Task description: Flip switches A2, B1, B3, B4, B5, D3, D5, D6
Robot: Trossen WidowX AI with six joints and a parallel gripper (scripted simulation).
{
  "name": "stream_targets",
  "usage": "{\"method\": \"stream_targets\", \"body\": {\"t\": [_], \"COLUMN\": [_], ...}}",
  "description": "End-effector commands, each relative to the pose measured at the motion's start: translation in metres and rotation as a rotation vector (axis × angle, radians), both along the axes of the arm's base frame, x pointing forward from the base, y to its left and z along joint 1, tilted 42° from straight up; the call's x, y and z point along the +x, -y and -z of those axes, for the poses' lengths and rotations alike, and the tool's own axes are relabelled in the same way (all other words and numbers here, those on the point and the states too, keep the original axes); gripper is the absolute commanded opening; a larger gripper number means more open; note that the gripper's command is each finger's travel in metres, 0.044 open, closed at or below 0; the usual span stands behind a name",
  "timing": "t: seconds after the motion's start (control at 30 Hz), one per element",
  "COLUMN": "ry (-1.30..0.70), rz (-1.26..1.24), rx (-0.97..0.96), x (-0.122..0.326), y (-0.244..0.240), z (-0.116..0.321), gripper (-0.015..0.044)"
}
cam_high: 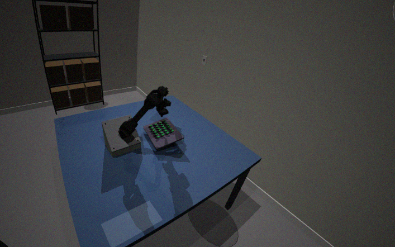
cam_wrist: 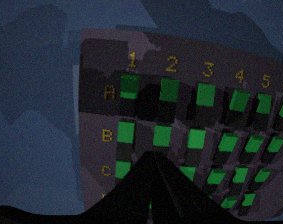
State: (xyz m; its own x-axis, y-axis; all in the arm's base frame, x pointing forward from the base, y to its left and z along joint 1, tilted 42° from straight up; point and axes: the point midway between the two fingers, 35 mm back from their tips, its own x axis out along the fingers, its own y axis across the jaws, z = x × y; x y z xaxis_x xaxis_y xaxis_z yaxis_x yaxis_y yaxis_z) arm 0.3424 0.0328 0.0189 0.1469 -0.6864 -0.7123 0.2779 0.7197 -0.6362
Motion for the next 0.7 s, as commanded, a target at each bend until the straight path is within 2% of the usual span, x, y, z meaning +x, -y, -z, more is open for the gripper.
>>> {"method": "stream_targets", "body": {"t": [0.0,0.13,0.27,0.67], "ry": [-0.014,-0.012,0.005,0.006], "rz": [-0.012,-0.014,-0.029,-0.029], "rx": [-0.001,-0.001,-0.009,-0.01], "x": [-0.029,-0.029,-0.025,-0.023], "y": [-0.018,-0.016,0.007,0.015], "z": [0.02,0.022,0.045,0.054], "gripper": [0.0,0.0,0.0,0.0]}}
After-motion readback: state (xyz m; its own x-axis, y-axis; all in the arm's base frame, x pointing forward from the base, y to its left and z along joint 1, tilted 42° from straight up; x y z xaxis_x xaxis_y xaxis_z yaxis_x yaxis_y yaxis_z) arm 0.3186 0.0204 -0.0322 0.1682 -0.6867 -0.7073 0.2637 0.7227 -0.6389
